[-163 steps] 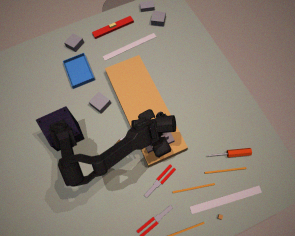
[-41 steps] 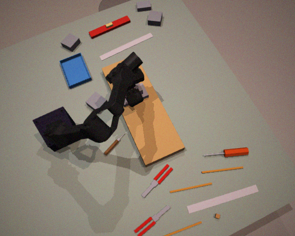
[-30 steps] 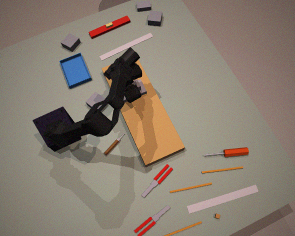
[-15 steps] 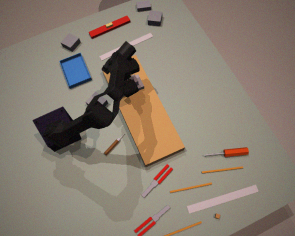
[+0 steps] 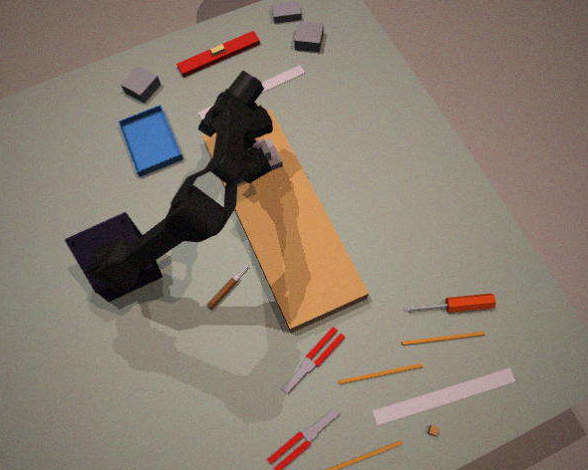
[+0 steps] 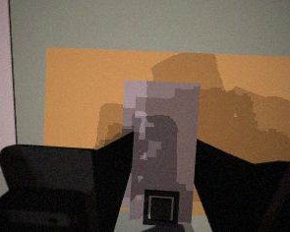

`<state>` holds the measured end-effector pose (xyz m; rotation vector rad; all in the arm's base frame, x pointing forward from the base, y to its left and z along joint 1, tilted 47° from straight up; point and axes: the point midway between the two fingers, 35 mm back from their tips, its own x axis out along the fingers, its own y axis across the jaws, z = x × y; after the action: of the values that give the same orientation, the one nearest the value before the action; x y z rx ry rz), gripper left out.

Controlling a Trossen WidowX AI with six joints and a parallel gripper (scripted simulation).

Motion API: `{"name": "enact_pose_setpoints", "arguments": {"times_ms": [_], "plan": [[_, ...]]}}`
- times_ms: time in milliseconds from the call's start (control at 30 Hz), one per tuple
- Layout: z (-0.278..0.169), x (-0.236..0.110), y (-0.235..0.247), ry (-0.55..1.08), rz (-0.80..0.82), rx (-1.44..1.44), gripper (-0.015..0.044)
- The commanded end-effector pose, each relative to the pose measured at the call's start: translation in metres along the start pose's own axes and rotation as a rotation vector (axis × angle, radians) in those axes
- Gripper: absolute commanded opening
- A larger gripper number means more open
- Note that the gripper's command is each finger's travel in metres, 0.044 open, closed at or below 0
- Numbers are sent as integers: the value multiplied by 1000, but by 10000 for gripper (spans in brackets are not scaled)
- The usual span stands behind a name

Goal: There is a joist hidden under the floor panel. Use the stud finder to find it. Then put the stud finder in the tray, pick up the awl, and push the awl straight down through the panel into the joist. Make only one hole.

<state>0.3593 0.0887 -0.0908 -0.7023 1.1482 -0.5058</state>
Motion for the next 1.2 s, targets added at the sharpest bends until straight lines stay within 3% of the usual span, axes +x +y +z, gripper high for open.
{"name": "enact_pose_setpoints", "arguments": {"times_ms": [0, 1167], "plan": [[-1, 0, 9, 1, 4, -1, 0], [0, -1, 63, -1, 5, 1, 0]]}}
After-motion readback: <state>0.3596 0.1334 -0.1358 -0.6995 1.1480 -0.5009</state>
